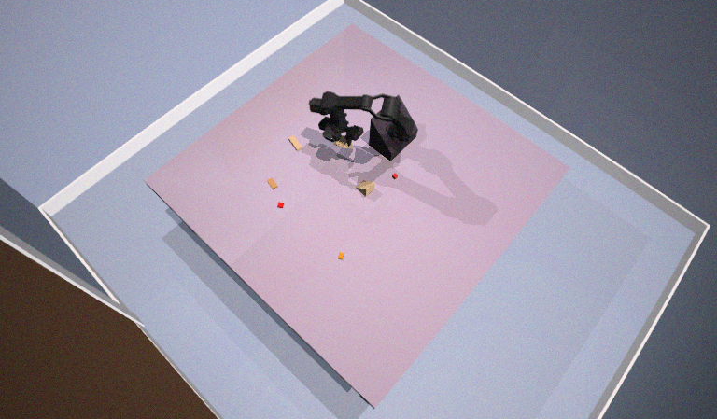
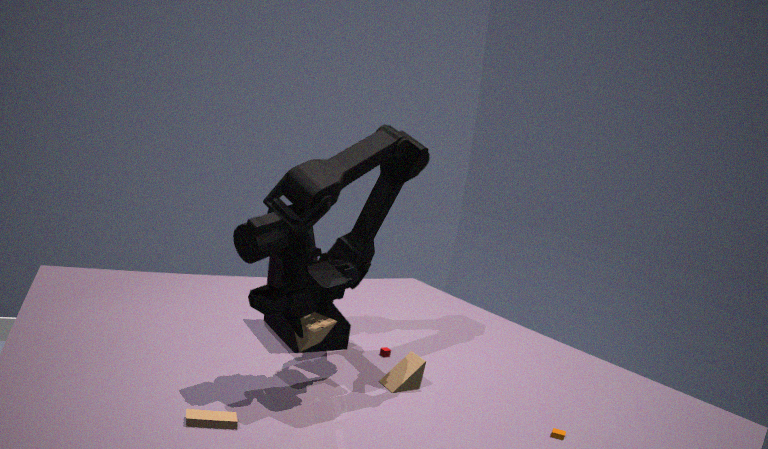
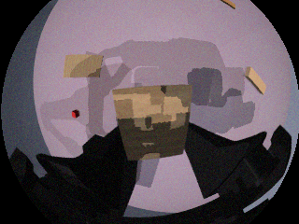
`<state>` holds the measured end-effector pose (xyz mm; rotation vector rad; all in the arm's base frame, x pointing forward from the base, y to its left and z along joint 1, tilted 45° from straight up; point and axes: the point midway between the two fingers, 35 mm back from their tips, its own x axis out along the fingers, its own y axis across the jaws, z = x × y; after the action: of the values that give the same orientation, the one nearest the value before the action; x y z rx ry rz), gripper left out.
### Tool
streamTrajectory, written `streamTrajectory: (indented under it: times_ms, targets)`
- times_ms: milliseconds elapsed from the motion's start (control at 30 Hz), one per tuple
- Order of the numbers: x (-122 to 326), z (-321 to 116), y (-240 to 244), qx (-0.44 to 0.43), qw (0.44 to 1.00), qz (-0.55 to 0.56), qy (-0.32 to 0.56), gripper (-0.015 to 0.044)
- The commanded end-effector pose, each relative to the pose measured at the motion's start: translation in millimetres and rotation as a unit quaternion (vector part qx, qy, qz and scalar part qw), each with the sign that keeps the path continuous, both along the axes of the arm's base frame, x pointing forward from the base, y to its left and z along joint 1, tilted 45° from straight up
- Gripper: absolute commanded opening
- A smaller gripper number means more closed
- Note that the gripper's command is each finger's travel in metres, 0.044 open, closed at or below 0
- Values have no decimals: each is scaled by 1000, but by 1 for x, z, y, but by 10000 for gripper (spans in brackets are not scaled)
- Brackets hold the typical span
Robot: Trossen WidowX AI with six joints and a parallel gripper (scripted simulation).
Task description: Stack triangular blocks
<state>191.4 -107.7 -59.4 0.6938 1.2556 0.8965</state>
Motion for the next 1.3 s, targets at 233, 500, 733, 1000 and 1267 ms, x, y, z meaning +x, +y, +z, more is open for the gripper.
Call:
streamTrajectory:
  times_ms: [233, 500, 733, 1000, 1267]
  targets:
    - [1, 2, 0, -51, 981, 108, -151, 0]
    - [2, 3, 0, -82, 946, 188, -253, 0]
    - [3, 5, -1, -105, 900, 258, -335, 0]
    - [5, 6, -1, -127, 832, 338, -421, 0]
    - [6, 7, -2, -139, 777, 391, -474, 0]
